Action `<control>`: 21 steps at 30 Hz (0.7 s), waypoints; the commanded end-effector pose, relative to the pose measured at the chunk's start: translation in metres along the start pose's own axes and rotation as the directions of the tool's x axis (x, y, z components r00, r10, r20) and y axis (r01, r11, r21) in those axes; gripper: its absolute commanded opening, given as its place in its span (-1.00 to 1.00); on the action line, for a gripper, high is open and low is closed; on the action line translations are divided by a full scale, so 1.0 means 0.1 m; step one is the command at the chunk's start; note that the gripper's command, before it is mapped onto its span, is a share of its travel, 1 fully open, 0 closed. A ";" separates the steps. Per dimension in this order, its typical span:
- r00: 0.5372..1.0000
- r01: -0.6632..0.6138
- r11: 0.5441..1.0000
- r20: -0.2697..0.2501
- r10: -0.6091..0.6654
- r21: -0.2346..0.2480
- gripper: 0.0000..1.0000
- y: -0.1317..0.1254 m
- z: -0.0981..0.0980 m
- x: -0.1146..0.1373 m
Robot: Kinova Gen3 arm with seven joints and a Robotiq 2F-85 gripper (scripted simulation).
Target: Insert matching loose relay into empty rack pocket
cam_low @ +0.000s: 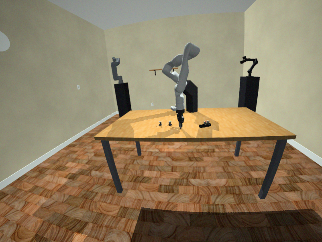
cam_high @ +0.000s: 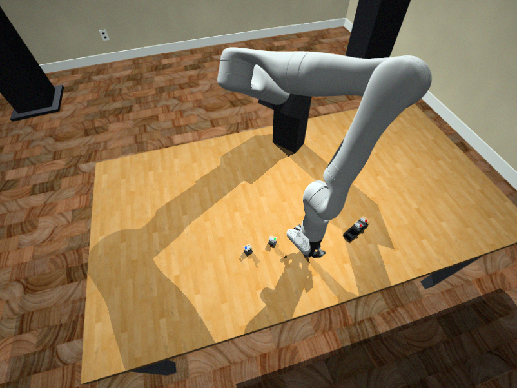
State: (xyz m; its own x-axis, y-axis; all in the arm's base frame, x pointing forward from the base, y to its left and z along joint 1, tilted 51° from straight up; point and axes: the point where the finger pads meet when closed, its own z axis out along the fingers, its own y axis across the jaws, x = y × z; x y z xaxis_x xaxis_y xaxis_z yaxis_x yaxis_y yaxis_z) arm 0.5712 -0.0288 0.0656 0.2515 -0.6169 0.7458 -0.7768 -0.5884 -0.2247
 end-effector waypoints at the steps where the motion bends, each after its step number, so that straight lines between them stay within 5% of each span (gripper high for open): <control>1: 1.000 -0.002 1.000 0.003 0.002 0.007 -1.00 -0.03 -0.09 -0.01; 21: 1.000 -0.002 1.000 0.003 0.002 0.007 -1.00 -0.03 -0.60 -0.01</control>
State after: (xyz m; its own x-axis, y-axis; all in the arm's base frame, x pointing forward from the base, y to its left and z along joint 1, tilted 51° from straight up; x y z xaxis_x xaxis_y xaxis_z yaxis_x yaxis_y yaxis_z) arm 0.5401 -0.0045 0.0992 0.2473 -0.6183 0.7460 -0.7804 -0.5834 -0.2249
